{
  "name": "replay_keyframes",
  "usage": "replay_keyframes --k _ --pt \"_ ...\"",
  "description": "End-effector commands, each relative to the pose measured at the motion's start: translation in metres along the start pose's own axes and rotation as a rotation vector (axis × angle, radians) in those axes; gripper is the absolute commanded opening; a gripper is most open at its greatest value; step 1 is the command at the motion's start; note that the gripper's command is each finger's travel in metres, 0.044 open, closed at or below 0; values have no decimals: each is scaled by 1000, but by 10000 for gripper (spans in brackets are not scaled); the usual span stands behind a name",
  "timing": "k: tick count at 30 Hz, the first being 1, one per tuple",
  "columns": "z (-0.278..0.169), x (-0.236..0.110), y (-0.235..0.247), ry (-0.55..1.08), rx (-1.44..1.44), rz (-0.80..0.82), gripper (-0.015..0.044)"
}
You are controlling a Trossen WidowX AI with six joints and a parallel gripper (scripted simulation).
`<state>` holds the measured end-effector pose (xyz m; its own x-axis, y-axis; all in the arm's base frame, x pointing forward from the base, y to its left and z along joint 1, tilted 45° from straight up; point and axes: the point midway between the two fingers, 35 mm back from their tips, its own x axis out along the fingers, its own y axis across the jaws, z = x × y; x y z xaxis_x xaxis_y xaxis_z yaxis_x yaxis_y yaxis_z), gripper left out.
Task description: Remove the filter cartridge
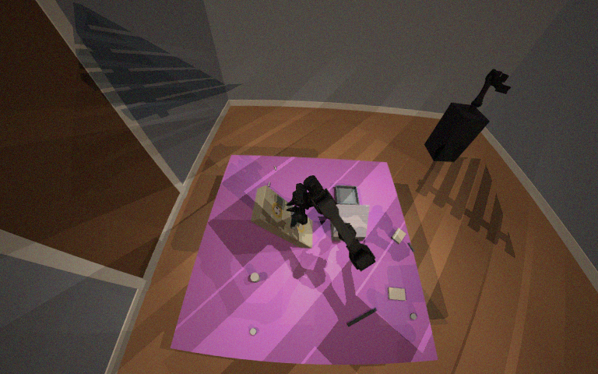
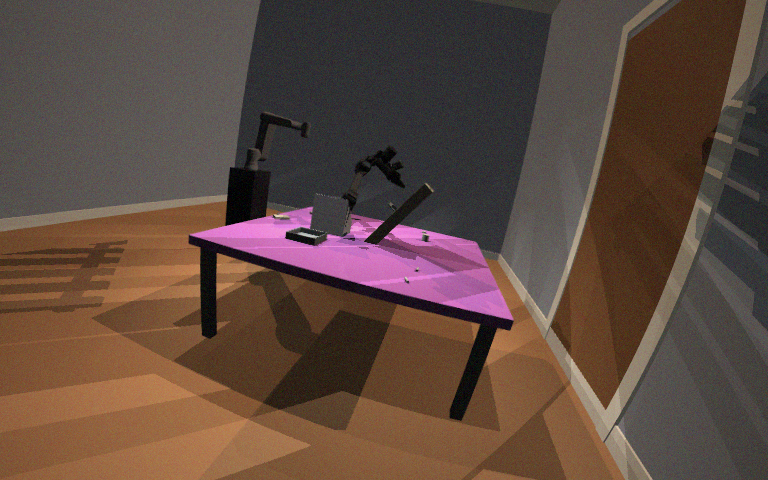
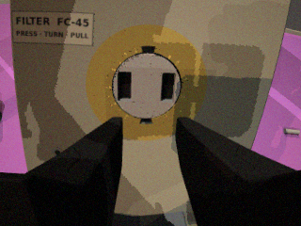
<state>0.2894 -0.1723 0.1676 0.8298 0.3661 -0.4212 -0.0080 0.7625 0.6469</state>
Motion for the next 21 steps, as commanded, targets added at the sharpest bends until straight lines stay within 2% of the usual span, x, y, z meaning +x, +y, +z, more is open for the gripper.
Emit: replay_keyframes --k 1,21 --pt "-2 -1 -3 -3 9 7 112" --pt "-1 28 -4 1 7 4 112"
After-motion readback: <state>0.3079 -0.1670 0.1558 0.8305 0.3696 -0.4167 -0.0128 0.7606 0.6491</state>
